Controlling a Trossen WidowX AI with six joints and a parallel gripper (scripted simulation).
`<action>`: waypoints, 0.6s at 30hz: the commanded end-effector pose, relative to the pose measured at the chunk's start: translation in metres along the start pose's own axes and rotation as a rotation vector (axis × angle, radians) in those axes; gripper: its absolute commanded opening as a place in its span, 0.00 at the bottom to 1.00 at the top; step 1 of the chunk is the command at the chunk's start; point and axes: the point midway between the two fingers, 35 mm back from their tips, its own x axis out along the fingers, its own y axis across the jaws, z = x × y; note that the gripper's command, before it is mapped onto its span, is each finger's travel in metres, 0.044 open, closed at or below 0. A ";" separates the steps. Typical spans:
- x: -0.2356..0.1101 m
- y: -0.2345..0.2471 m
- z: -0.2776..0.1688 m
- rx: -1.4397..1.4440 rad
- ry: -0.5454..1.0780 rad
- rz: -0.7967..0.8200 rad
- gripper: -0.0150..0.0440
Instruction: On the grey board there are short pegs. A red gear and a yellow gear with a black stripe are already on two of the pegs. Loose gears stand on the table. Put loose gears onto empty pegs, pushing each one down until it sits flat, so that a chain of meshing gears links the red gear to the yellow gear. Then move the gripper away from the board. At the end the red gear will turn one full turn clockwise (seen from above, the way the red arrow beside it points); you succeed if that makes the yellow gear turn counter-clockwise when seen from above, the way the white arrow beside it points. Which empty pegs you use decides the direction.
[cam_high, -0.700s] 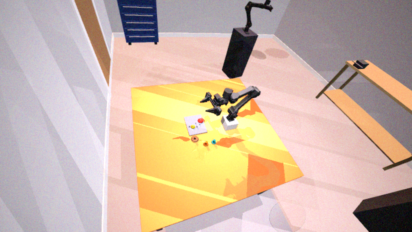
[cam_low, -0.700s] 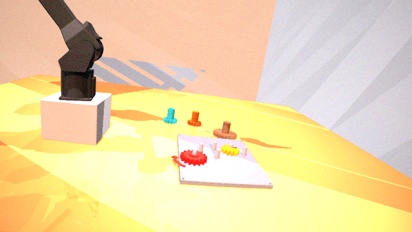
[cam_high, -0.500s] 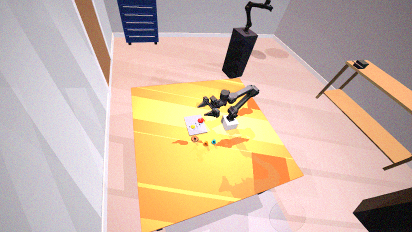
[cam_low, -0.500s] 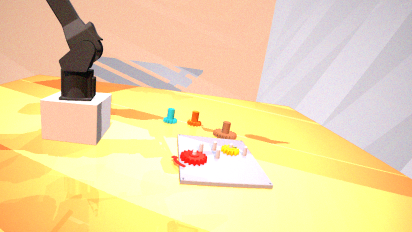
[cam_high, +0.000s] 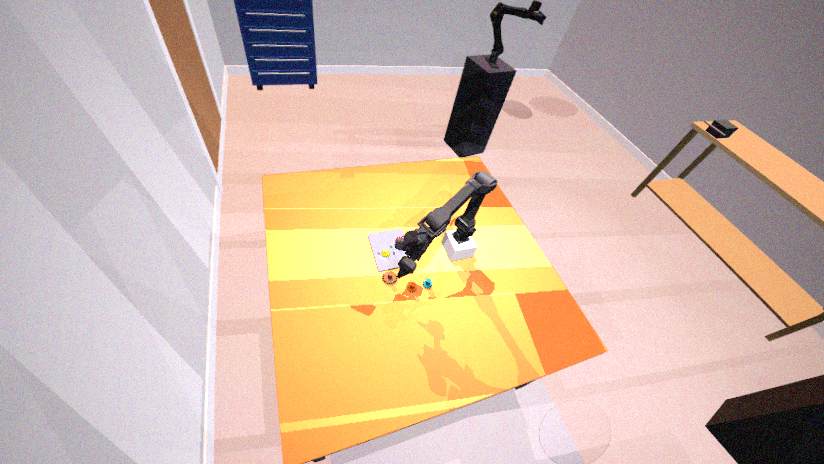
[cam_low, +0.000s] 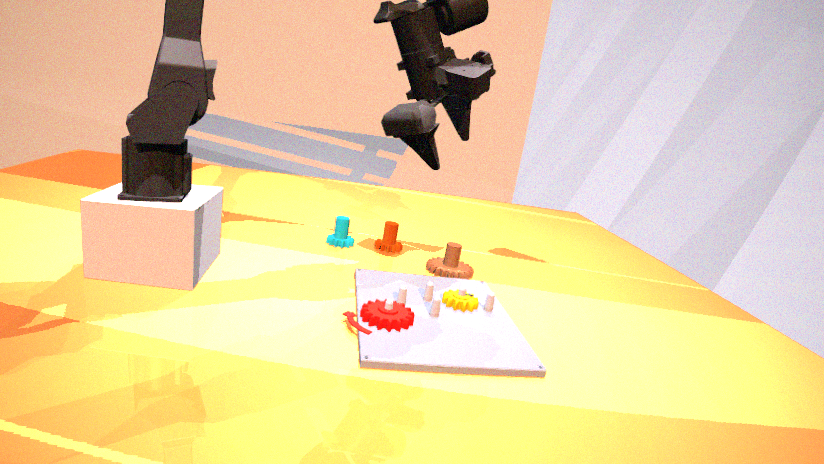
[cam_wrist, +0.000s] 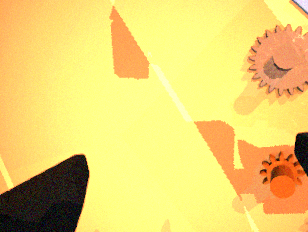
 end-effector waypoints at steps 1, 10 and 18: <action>0.043 -0.039 -0.048 0.354 0.127 -0.394 1.00; 0.048 -0.053 -0.063 0.443 0.128 -0.508 1.00; 0.060 -0.061 -0.068 0.443 0.128 -0.509 1.00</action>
